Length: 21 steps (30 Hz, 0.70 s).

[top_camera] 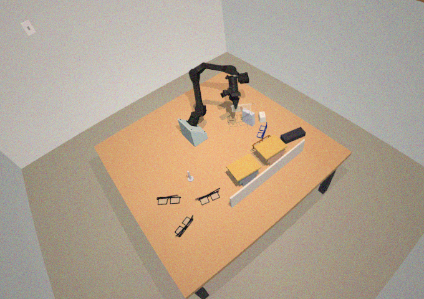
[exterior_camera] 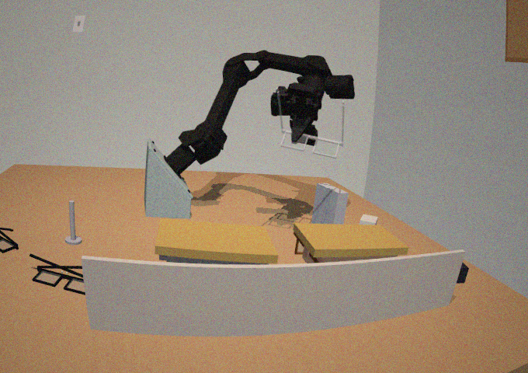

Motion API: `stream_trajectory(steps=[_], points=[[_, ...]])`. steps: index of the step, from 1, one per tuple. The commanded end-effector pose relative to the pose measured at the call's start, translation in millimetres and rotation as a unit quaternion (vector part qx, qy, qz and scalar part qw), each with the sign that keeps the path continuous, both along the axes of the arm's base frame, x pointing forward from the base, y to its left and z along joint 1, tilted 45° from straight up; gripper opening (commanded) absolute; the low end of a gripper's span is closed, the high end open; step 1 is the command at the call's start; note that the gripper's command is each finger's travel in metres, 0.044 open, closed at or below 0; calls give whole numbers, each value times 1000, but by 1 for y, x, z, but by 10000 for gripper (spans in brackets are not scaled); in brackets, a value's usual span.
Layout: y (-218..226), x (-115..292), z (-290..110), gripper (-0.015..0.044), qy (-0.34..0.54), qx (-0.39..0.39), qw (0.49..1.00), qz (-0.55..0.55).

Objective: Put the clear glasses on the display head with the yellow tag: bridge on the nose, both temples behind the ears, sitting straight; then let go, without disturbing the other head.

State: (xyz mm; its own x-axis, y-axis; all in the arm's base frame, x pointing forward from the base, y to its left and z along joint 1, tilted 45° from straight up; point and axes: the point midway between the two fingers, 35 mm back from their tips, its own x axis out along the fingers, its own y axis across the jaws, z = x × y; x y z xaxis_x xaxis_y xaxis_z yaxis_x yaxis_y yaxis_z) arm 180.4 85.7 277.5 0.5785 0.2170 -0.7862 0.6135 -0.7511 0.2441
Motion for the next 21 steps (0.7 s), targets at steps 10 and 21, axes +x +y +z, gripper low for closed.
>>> stream_trajectory(steps=[10, 21], points=[[0, -6, 3, 0, -7, 10, 1000, -1], [0, -6, 3, 0, -7, 10, 1000, -1]])
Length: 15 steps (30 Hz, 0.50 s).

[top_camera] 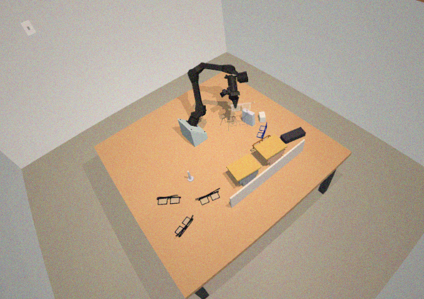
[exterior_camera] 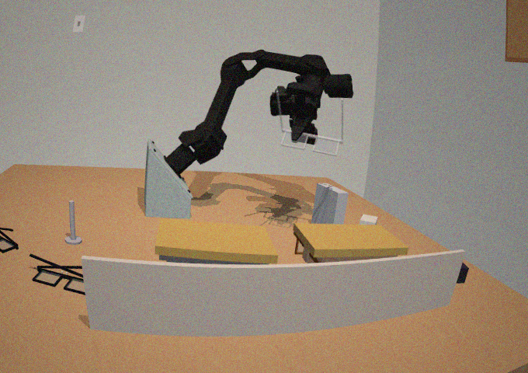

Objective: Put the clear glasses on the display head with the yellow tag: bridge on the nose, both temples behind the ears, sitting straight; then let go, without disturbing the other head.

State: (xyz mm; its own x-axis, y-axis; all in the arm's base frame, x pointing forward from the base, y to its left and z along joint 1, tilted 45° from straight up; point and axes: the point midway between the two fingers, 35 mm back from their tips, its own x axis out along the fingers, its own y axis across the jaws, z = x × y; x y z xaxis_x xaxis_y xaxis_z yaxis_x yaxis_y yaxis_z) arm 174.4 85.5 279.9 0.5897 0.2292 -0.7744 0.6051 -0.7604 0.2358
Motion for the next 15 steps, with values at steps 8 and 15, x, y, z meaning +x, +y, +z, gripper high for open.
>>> stream_trajectory(steps=[8, 15], points=[[1, 14, -16, 0, 31, -36, 998, 36], [-3, 35, -44, 0, 83, -75, 990, 92]])
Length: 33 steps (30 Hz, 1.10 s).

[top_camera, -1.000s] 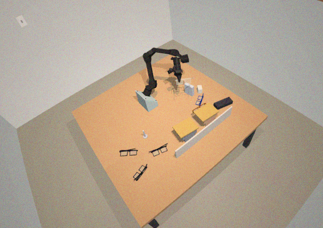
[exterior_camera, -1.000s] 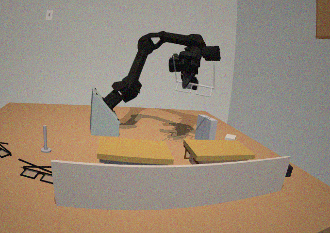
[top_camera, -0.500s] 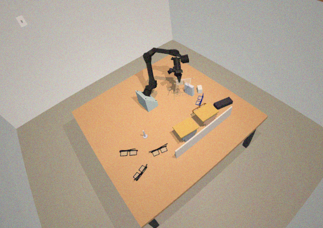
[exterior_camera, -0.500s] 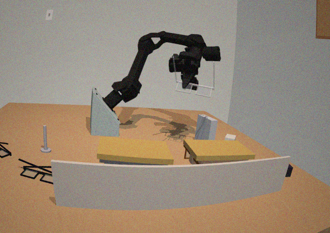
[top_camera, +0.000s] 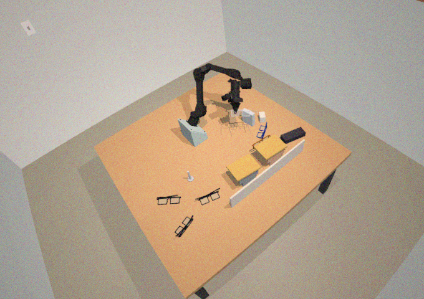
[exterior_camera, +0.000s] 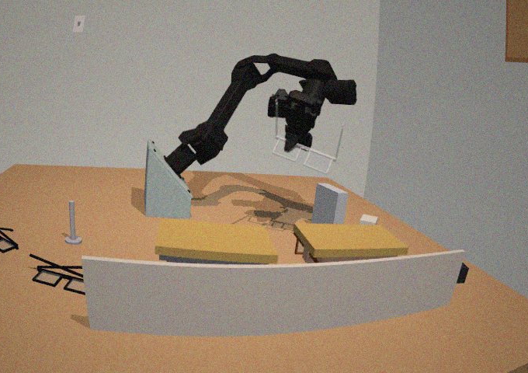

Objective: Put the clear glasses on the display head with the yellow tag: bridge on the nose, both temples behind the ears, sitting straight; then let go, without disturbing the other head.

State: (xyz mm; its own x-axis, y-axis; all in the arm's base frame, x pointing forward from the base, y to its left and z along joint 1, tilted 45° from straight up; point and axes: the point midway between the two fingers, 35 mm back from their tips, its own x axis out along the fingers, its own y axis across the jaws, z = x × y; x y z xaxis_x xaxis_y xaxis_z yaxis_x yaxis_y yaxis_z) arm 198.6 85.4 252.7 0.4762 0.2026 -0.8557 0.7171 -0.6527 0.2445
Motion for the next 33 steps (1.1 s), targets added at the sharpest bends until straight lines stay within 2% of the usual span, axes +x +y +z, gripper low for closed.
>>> stream_trajectory(steps=[1, 16, 33], points=[[-3, 14, -20, 0, 38, -23, 998, 39], [-28, 48, -81, 0, 135, -21, 978, 158], [-71, 67, -146, 0, 166, 78, 946, 269]])
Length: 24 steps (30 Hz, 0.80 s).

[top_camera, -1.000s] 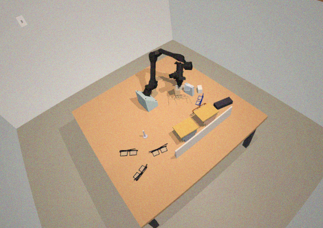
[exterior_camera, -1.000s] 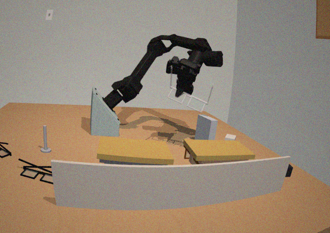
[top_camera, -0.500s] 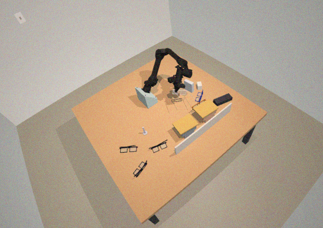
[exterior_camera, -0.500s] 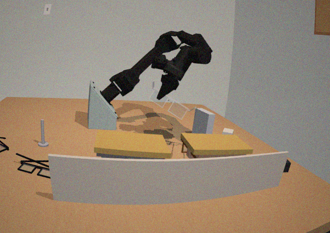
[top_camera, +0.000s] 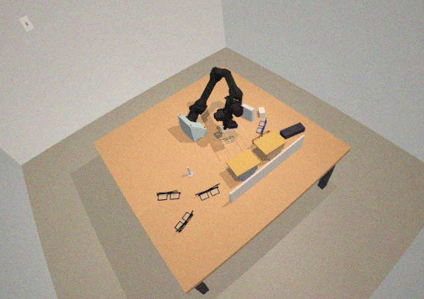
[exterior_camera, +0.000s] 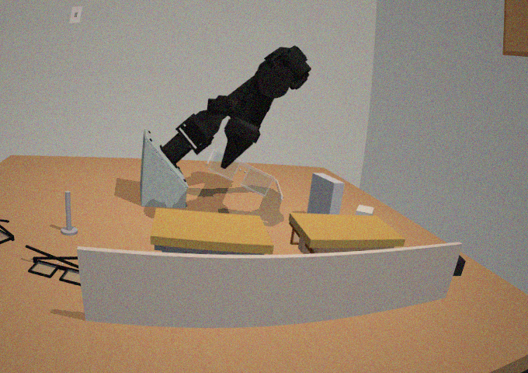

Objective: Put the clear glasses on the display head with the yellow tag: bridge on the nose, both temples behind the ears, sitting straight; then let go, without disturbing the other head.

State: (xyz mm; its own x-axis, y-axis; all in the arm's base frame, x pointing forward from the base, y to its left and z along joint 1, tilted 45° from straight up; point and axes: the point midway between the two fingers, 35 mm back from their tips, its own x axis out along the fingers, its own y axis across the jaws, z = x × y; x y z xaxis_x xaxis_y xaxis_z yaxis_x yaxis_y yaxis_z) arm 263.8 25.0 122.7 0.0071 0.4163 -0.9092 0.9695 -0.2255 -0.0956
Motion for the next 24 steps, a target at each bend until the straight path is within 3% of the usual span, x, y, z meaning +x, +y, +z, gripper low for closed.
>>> stream_trajectory(steps=[1, 15, 24], points=[[-13, 2, -20, 0, 6, 42, 999, 23], [-51, 2, -66, 0, -31, 169, 984, 53], [-50, 2, -69, 0, -49, 179, 982, 43]])
